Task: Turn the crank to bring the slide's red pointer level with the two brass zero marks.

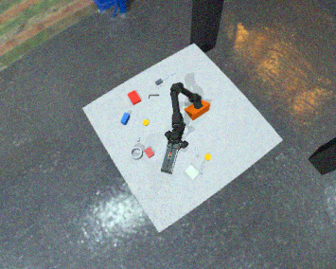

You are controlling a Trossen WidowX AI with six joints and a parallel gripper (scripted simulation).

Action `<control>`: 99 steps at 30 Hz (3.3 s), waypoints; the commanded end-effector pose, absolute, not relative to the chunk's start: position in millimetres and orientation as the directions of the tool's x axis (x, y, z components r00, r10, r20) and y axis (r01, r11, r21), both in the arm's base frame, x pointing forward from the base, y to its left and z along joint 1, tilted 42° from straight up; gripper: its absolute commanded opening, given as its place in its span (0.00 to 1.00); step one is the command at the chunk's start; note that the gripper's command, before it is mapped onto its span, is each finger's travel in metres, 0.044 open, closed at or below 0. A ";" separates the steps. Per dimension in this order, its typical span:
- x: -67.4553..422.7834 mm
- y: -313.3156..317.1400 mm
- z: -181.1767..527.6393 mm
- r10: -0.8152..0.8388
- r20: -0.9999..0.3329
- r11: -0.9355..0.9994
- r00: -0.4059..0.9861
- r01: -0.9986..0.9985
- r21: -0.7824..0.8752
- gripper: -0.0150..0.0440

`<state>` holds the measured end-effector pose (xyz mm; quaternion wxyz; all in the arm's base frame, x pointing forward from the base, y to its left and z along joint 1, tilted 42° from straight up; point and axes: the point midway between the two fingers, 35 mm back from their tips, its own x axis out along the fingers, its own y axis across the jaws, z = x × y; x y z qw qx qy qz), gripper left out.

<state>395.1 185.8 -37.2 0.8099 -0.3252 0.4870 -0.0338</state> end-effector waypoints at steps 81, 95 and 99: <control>316.0 55.8 -40.5 -0.161 -0.826 0.605 0.540 -0.607 -0.515 1.00; 314.9 40.5 -56.9 -0.161 -0.824 0.603 0.543 -0.607 -0.518 1.00; 314.1 36.1 -61.3 -0.162 -0.824 0.602 0.544 -0.607 -0.519 1.00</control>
